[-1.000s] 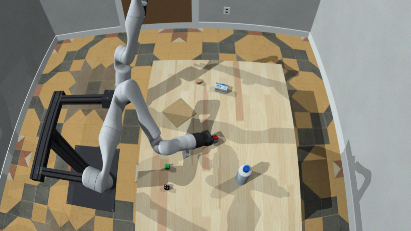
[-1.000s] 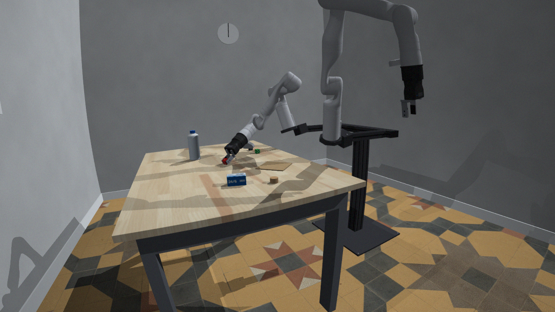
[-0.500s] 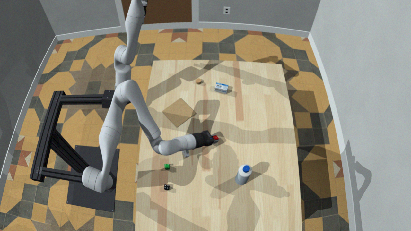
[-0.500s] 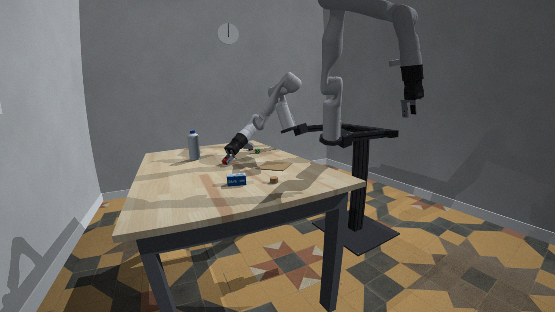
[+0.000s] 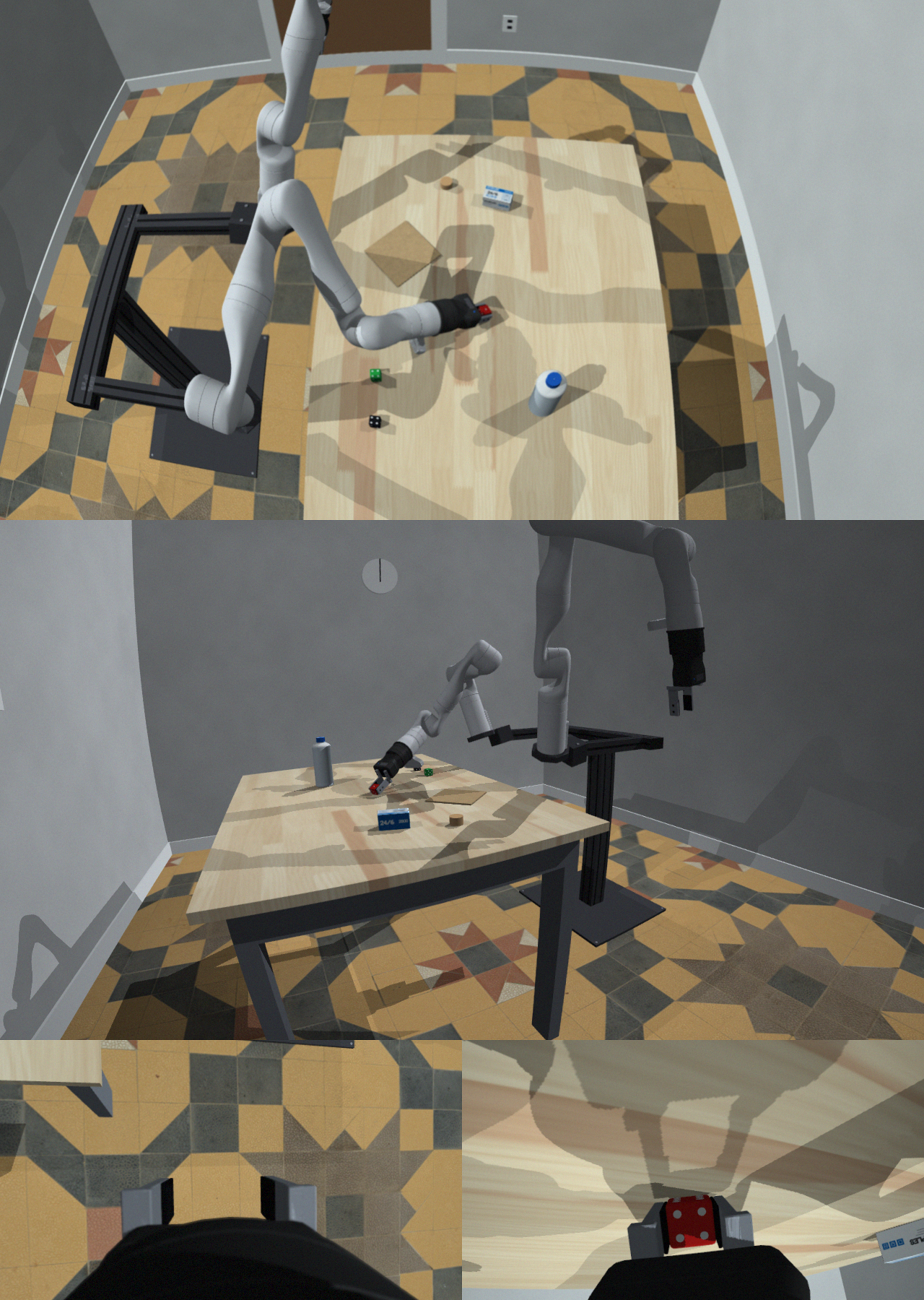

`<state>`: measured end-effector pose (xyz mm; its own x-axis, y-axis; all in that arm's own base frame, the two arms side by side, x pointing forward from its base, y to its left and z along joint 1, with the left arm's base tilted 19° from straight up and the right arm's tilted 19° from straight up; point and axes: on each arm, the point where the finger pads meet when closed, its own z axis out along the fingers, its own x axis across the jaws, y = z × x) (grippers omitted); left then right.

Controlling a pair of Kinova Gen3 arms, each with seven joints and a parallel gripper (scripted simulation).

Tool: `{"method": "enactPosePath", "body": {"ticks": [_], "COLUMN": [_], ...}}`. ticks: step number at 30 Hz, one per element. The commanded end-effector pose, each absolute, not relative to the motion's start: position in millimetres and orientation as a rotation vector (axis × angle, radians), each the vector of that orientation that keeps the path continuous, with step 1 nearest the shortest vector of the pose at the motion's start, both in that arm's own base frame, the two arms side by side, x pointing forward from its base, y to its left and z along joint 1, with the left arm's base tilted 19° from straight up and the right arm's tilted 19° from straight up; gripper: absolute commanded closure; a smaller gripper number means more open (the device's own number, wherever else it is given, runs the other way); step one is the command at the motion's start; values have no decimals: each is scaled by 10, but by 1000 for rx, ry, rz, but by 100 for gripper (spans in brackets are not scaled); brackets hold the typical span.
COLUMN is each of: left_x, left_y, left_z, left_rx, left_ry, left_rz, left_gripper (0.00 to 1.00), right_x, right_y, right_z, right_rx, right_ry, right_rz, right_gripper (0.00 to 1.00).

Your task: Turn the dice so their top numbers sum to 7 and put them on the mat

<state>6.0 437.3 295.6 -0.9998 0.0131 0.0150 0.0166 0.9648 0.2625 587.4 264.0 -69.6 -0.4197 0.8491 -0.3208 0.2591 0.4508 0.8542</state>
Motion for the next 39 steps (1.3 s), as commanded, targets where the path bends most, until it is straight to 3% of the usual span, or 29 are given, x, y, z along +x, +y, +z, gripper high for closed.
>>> {"method": "enactPosePath", "body": {"ticks": [1, 5, 6, 8, 9, 39], "left_x": [57, 57, 57, 57, 57, 57], "left_y": [4375, 4375, 4375, 4375, 4375, 4375], "left_z": [2964, 2964, 2964, 2964, 2964, 2964], "left_rx": [-23, -23, -23, -23, -23, -23], "left_ry": [-3101, -3101, -3101, -3101, -3101, -3101], "left_rz": [-417, -417, -417, -417, -417, -417], "left_gripper": [0, 0, 0, 0, 0, 0], "right_x": [5876, 5876, 5876, 5876, 5876, 5876], "right_y": [2648, 2648, 2648, 2648, 2648, 2648], "right_z": [-685, -685, -685, -685, -685, -685], "right_rx": [930, 930, 930, 930, 930, 930], "right_ry": [1914, 1914, 1914, 1914, 1914, 1914], "right_rz": [951, 951, 951, 951, 951, 951], "right_gripper": [39, 33, 27, 27, 21, 21]}}
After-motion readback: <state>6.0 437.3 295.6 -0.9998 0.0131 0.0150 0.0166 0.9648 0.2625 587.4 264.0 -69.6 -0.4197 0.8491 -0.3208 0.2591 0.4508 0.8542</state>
